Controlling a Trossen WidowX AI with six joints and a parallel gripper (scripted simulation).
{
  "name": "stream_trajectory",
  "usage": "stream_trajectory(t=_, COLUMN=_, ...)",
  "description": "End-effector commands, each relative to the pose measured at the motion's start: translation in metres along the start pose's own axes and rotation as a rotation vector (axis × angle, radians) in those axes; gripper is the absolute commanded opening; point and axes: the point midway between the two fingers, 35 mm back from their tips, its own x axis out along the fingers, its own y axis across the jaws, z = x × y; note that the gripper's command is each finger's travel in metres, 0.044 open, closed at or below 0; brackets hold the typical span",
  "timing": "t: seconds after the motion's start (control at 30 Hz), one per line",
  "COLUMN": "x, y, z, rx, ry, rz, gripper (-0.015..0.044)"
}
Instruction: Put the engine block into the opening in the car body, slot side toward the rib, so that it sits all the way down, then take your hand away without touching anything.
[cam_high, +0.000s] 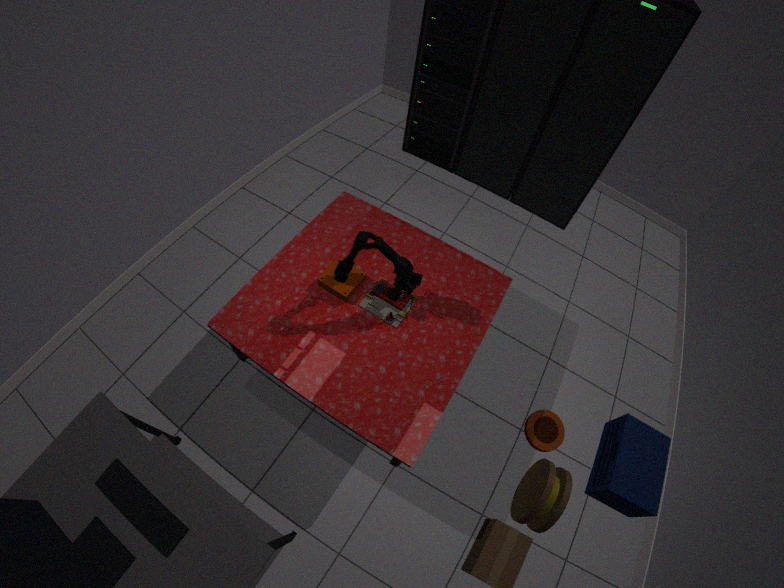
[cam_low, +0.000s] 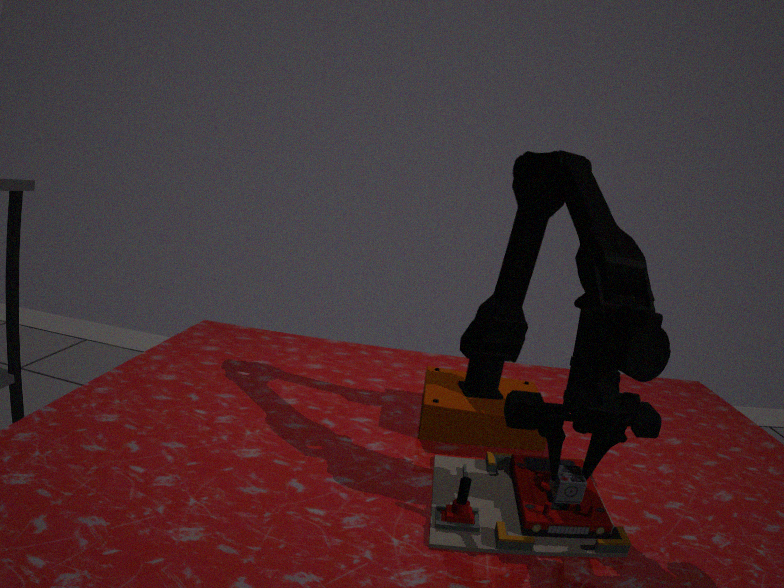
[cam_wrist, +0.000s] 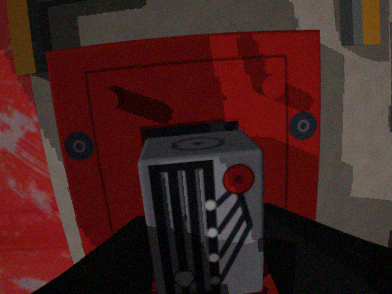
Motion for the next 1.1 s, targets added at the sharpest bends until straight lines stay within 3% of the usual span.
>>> stream_trajectory(t=0.0, x=0.0018, y=-0.0005, z=0.0005, rx=0.001, ry=-0.002, rz=-0.004, gripper=0.0158)
stream_trajectory(t=1.07, x=0.0108, y=-0.0004, z=0.0004, rx=-0.002, ry=-0.002, rz=-0.004, gripper=0.0158)
